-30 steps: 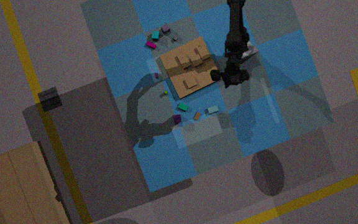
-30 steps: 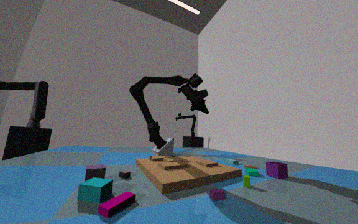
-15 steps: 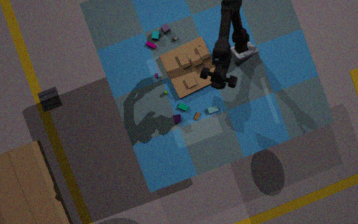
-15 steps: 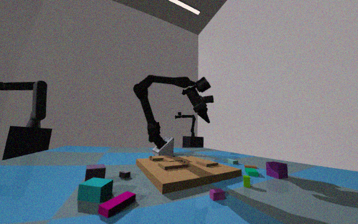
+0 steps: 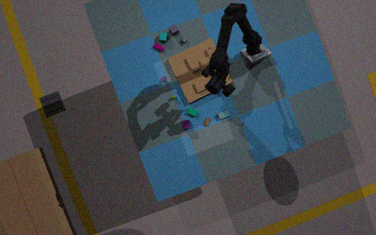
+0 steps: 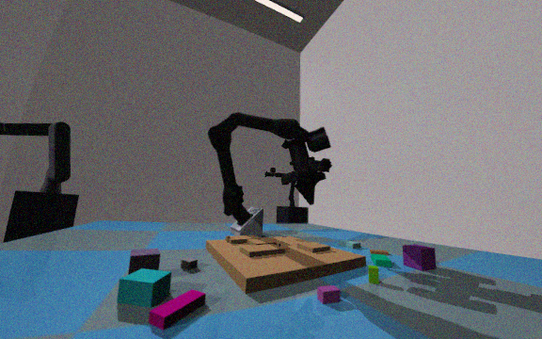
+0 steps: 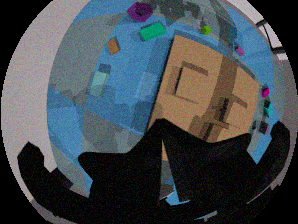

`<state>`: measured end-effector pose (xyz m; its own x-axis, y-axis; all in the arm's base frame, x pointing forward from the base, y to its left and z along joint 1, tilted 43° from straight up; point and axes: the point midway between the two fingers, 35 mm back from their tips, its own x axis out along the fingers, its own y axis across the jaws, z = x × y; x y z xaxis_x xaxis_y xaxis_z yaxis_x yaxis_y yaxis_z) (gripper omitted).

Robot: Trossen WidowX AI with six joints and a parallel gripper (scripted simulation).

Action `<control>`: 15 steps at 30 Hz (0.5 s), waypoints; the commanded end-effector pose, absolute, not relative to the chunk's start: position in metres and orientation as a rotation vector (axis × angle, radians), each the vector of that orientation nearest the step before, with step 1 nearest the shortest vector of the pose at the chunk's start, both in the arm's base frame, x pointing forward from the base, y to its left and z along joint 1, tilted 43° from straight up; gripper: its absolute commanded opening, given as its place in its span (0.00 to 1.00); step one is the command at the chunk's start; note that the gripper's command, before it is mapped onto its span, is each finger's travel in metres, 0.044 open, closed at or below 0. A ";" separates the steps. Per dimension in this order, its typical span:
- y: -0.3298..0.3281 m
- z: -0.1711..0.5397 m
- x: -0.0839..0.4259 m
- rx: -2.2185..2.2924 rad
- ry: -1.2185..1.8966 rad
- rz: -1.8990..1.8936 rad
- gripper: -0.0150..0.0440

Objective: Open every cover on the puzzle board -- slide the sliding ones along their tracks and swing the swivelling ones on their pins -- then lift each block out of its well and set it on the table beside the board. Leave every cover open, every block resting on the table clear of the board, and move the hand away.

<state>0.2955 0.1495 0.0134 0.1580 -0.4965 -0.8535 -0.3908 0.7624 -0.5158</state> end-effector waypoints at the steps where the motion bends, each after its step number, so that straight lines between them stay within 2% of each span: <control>1: 0.131 0.008 0.302 -0.732 1.477 -0.214 0.25; 10: 0.087 0.002 0.315 -0.630 1.491 -0.519 0.25; 15: 0.084 0.002 0.316 -0.623 1.490 -0.540 0.25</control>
